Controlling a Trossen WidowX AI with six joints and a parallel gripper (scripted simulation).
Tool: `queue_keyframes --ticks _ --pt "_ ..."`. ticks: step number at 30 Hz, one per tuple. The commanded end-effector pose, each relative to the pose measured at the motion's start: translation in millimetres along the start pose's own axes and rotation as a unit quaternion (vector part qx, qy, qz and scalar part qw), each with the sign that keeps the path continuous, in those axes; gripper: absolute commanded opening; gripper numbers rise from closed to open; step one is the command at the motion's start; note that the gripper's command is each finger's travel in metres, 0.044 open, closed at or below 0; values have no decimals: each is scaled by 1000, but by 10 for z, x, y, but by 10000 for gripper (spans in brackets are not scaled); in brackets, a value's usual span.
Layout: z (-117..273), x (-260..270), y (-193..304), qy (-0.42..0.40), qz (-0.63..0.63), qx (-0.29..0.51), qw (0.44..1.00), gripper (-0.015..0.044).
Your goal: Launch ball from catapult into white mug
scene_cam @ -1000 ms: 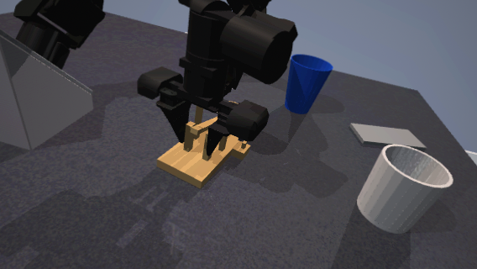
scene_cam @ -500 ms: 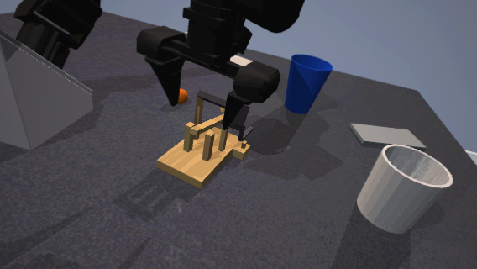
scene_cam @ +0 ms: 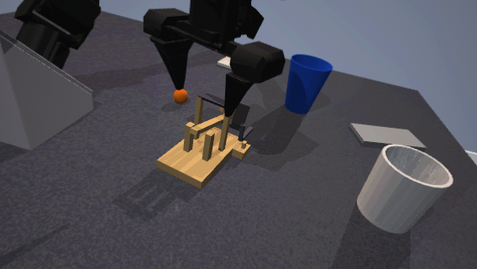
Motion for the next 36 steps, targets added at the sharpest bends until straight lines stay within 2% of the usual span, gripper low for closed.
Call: queue_keyframes --ticks 1,18,36 --pt "3 7 4 0 -62 -1 998 440" --pt "27 12 5 -1 -350 -2 937 440" --pt "52 18 7 -1 -622 -2 783 440"
Point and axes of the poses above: the point midway between the two fingers, 35 mm back from their tips, its own z axis back along the fingers, its own x axis across the jaws, y = z × x, the point moved 2 cm from there along z, back along the fingers, and after that the axes turned 4 degrees about z, right-handed, at the moved point
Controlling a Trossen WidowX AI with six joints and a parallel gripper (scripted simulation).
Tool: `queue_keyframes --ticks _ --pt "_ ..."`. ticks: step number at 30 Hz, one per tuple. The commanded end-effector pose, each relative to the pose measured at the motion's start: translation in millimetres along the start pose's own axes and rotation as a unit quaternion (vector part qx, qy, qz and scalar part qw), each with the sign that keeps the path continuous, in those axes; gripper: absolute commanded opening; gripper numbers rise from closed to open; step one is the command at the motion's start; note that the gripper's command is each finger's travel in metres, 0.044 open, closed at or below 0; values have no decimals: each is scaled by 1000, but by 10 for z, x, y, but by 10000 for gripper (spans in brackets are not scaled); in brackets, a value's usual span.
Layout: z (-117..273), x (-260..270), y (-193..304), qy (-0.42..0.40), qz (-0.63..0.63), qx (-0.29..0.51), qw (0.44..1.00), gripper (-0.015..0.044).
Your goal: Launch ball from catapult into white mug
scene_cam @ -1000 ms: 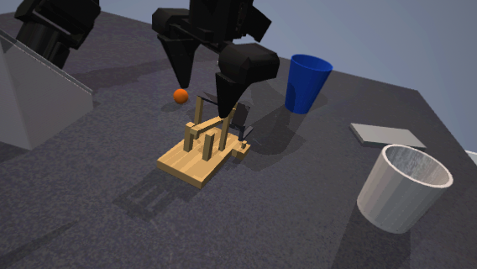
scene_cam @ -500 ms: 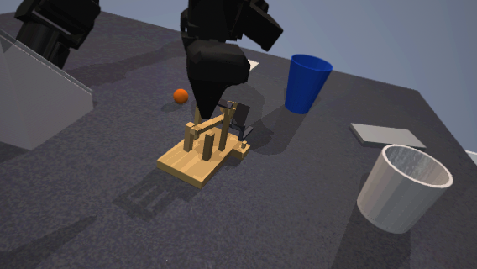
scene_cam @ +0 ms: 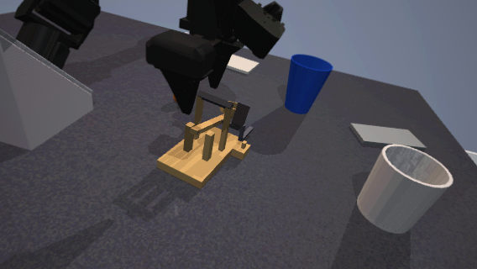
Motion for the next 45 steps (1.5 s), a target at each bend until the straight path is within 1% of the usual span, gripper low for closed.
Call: queue_keyframes --ticks 1,11,21,29,38,43,45 --pt "20 0 -9 1 -63 -2 998 440" --pt "34 0 -6 1 -235 -2 972 440" --pt "49 0 -3 0 -400 -2 917 440" --pt "60 0 0 0 -523 -2 852 440" --pt "72 0 3 -1 -650 -2 760 440" --pt "79 0 5 -1 -712 -1 703 440" --pt "80 0 5 -1 -720 -1 694 440"
Point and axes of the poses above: the point midway between the two fingers, 35 mm back from their tips, its own z axis back along the fingers, its own x axis across the jaws, y = z × x, the point moved 2 cm from there along z, back along the fingers, and after that the axes turned 4 degrees about z, right-handed, at the moved point
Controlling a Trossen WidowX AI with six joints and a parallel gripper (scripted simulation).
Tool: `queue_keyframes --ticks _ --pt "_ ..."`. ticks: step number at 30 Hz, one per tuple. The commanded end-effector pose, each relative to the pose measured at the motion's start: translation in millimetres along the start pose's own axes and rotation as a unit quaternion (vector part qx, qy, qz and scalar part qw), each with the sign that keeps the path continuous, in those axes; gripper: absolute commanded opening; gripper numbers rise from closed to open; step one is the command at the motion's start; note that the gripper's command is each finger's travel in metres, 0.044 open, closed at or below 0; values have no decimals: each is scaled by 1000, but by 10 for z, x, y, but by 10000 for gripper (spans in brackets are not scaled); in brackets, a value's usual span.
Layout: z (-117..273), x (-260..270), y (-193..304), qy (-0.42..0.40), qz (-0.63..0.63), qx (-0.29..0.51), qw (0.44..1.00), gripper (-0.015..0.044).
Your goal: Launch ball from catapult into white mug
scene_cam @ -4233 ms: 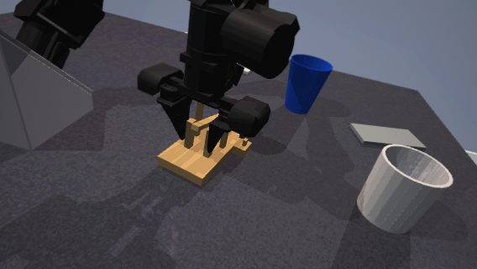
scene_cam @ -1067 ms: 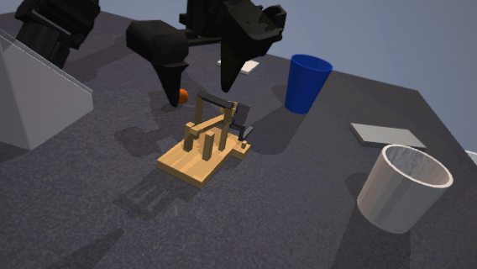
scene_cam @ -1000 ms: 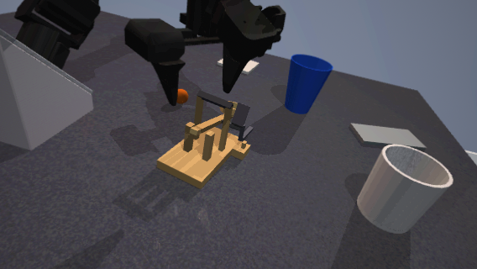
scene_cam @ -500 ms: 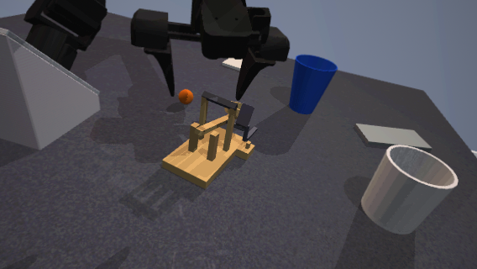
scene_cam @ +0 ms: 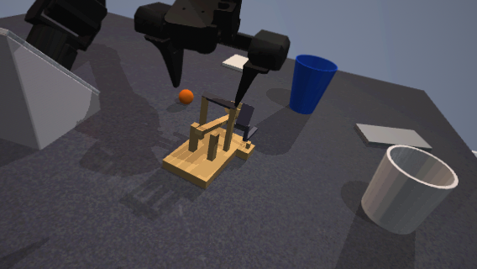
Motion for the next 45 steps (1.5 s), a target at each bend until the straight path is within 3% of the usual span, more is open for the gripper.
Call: queue_keyframes --ticks 1,4,9,45 --pt "17 7 -3 0 -29 -3 1000 440" --pt "-3 9 -3 0 -31 -3 1000 440" --pt "-432 10 -1 -1 -76 -2 997 440" --pt "-960 9 3 -1 -78 -1 997 440"
Point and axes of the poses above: the point midway between the two fingers, 35 mm back from their tips, its own z axis back along the fingers, its own x axis across the jaws, y = z × x, the point moved 2 cm from there along z, back along the fingers, and after that the axes turned 4 degrees about z, right-handed, at the moved point
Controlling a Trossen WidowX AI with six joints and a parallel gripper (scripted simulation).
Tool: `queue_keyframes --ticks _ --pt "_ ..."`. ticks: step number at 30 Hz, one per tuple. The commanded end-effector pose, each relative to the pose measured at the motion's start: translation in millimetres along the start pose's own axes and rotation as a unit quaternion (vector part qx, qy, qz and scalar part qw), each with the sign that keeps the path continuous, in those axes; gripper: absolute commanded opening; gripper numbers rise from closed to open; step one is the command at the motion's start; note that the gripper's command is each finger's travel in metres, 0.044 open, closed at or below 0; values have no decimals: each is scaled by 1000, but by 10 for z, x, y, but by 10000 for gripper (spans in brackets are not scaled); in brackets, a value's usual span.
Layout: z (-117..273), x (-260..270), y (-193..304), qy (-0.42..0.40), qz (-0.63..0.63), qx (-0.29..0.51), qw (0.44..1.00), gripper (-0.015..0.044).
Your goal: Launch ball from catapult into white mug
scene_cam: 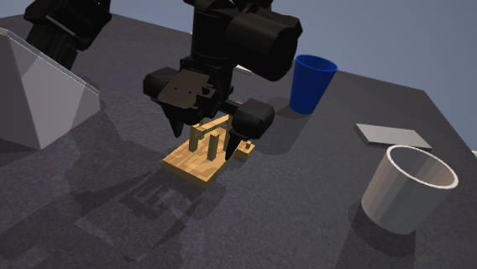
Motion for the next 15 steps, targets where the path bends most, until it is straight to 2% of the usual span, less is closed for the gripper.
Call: queue_keyframes --ticks 1,4,15 --pt "-72 -30 4 2 -4 3 1000 440" --pt "-82 -31 4 2 -4 3 1000 440" --pt "-51 -8 4 1 0 1 1000 151"
Point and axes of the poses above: the point midway between the two fingers, 35 mm back from their tips, its own z axis back along the fingers, its own x axis across the jaws, y = z × x, the point moved 2 cm from there along z, back along the fingers, and after that the axes turned 4 degrees about z, right-handed, at the moved point
